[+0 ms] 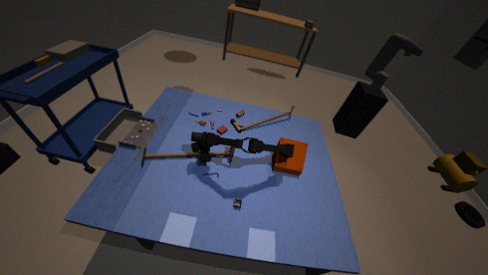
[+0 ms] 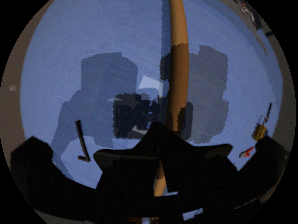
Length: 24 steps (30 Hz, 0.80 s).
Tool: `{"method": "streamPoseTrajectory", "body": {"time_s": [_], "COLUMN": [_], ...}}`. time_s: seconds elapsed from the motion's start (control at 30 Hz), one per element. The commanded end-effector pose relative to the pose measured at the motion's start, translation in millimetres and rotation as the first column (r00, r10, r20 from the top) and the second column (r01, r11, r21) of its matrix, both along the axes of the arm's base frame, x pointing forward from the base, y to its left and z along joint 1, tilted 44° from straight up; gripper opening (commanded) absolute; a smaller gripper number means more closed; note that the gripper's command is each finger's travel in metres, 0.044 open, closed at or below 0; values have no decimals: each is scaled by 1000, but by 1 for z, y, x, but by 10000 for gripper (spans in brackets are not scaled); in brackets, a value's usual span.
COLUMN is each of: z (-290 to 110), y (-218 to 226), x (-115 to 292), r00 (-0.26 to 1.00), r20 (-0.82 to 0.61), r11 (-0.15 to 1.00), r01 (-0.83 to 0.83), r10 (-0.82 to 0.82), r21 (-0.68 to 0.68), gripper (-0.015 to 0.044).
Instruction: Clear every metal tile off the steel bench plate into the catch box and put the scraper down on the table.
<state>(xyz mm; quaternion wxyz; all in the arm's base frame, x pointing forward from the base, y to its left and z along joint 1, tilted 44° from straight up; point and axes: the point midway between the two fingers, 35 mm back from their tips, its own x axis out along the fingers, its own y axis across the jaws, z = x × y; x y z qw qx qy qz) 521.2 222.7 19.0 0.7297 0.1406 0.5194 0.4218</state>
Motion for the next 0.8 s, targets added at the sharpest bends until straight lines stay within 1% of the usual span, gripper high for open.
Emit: {"method": "streamPoseTrajectory", "body": {"time_s": [0.0,0.43,0.5,0.77], "z": [-6,-14,-7,15], "y": [-4,-12,-10,-31], "x": [3,10,8,13], "r00": [1000,1000,1000,1000], "r20": [1,2,2,27], "r11": [1000,1000,1000,1000], "r01": [1,2,0,-7], "r10": [-1,-2,0,7], "r21": [-3,-2,1,1], "gripper": [0,0,0,0]}}
